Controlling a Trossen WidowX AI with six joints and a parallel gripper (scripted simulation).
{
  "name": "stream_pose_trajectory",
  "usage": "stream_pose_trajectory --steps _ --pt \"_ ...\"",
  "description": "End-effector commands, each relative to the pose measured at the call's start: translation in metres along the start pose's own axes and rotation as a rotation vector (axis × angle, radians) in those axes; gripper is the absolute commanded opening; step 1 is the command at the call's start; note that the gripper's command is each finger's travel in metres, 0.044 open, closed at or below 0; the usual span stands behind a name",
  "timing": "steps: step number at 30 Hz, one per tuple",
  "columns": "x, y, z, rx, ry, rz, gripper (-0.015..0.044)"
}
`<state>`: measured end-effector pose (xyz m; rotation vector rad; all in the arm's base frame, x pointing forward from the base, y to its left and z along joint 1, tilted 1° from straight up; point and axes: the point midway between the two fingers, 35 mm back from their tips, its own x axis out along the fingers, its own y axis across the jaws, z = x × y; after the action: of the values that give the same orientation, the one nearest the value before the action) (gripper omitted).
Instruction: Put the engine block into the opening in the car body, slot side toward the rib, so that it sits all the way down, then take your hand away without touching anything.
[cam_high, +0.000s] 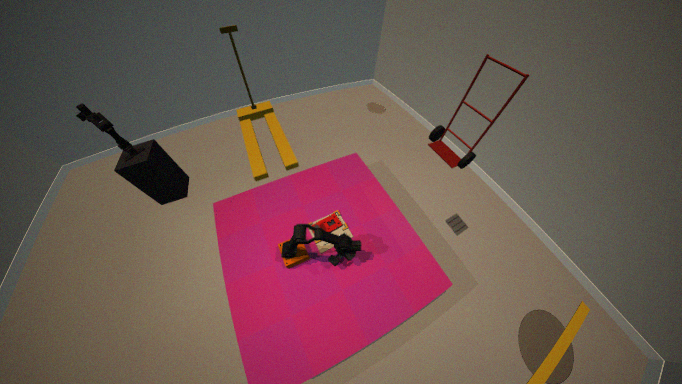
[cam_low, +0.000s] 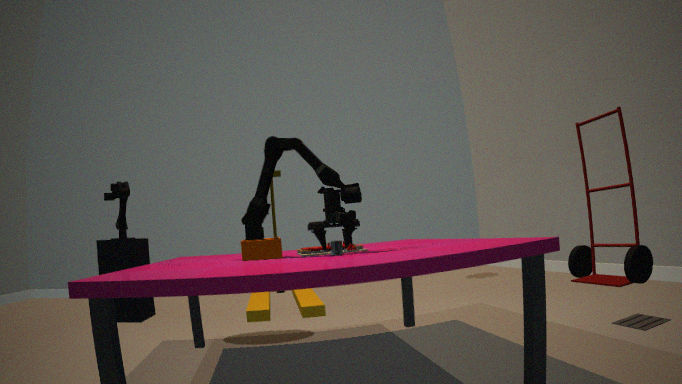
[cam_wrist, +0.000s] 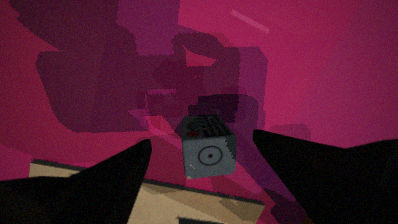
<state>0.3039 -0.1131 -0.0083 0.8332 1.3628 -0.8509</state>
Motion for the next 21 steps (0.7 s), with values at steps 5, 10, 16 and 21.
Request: stream_pose_trajectory --steps 5,10,16,21 --pt "0.0097 -0.0007 0.0004 -0.001 -0.005 -0.001 0.0440" --pt "0.0097 -0.0007 0.0004 -0.001 -0.005 -0.001 0.0309" --pt "0.0097 -0.0007 0.0004 -0.001 -0.005 -0.001 0.0151" --pt "0.0097 -0.0007 0.0004 -0.001 -0.005 -0.001 0.0118"
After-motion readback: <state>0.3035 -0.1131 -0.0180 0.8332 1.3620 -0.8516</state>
